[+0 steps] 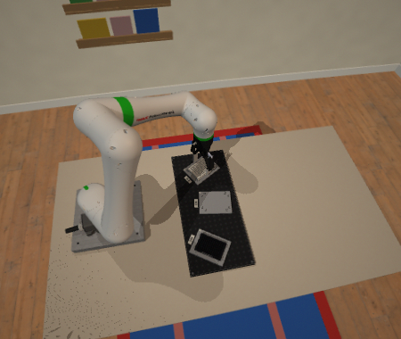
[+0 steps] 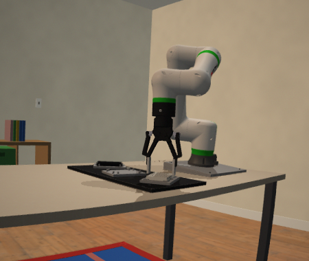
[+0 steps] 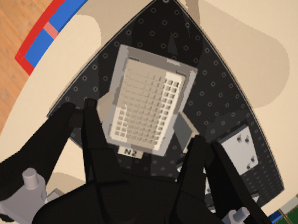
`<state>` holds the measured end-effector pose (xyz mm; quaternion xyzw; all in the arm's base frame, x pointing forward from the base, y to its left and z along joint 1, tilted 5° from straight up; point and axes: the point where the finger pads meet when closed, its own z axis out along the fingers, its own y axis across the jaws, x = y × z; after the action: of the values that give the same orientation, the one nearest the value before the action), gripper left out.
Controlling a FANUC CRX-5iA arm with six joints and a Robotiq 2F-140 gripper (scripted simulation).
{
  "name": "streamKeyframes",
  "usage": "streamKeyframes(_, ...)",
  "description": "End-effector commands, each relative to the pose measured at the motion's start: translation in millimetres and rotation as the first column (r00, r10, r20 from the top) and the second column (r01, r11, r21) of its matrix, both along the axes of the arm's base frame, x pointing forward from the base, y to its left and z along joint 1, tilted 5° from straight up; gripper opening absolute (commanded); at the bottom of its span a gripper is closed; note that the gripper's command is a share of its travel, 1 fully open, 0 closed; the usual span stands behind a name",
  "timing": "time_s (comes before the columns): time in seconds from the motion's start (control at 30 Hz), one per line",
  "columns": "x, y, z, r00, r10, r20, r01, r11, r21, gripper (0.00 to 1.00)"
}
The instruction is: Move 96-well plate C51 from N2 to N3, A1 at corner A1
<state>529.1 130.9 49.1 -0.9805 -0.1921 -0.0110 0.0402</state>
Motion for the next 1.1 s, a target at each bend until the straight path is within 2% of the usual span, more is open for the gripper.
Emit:
streamKeyframes(0.0,0.2,0.1,-0.7,1.000,0.000,0.000,0.000,1.000,0.000,0.66)
streamKeyframes(1.07,0.2,0.9,-10.0,1.000,0.000,0.000,0.000,1.000,0.000,0.66)
